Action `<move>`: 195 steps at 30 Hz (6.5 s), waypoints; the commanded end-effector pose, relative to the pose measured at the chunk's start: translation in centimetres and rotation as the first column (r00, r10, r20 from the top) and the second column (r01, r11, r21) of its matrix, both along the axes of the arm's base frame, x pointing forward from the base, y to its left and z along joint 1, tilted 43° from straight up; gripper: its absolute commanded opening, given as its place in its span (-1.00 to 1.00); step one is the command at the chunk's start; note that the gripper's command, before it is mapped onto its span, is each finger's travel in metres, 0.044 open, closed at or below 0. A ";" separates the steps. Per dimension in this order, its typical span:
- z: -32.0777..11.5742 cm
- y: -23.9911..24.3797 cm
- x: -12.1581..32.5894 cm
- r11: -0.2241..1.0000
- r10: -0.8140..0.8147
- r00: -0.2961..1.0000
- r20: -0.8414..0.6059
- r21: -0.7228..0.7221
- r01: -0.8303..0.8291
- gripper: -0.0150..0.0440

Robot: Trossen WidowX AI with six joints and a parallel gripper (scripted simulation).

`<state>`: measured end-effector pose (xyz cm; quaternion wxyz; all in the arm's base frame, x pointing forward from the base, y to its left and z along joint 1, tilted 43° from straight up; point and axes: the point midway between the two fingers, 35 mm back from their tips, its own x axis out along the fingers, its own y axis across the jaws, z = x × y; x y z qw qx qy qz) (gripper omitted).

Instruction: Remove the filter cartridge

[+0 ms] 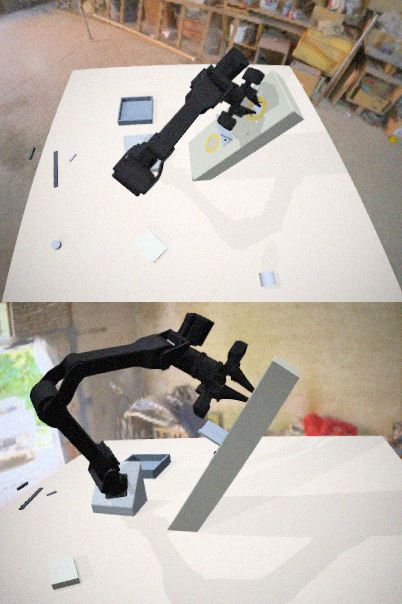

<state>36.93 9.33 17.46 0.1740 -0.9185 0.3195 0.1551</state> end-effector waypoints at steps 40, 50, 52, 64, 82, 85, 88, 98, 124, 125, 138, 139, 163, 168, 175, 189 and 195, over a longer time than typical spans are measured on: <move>2.7 3.7 -5.1 1.000 -0.016 1.000 0.000 0.021 0.016 -0.49; 1.6 2.9 -6.4 1.000 -0.016 1.000 0.001 0.020 0.016 -0.49; 1.2 2.6 -6.8 1.000 -0.016 1.000 0.001 0.020 0.016 -0.49; -1.3 0.7 -8.9 1.000 -0.016 1.000 0.001 0.020 0.016 -0.49; -2.2 -0.1 -9.6 1.000 -0.016 1.000 -0.002 0.019 0.016 -0.18; -1.3 0.7 -8.8 1.000 -0.016 1.000 -0.001 0.019 0.016 -0.18; 0.7 2.2 -7.1 1.000 -0.016 1.000 0.000 0.020 0.016 -0.18; 4.3 5.2 -5.0 1.000 -0.016 1.000 0.004 0.027 0.016 0.18; 1.5 4.1 -7.8 0.294 -0.854 0.512 0.095 0.900 0.323 0.54; 1.1 3.8 -8.1 0.233 -0.888 0.454 0.074 0.924 0.304 0.54; -1.0 1.7 -9.9 -0.098 -0.994 0.041 -0.100 0.993 0.060 0.54; -1.0 1.7 -9.9 -0.098 -0.994 0.041 -0.100 0.993 0.060 0.54; -3.0 -0.3 -8.6 -0.100 -0.994 0.041 -0.102 0.993 0.060 0.54; -3.5 -0.9 -8.3 -0.099 -0.994 0.041 -0.102 0.993 0.059 0.54; -4.1 -1.6 -8.0 -0.098 -0.994 0.041 -0.100 0.994 0.058 0.54; -4.0 -1.2 -8.1 -0.105 -0.993 0.039 -0.107 0.993 0.059 0.23; -4.0 -1.2 -8.0 -0.104 -0.994 0.039 -0.107 0.993 0.059 -0.18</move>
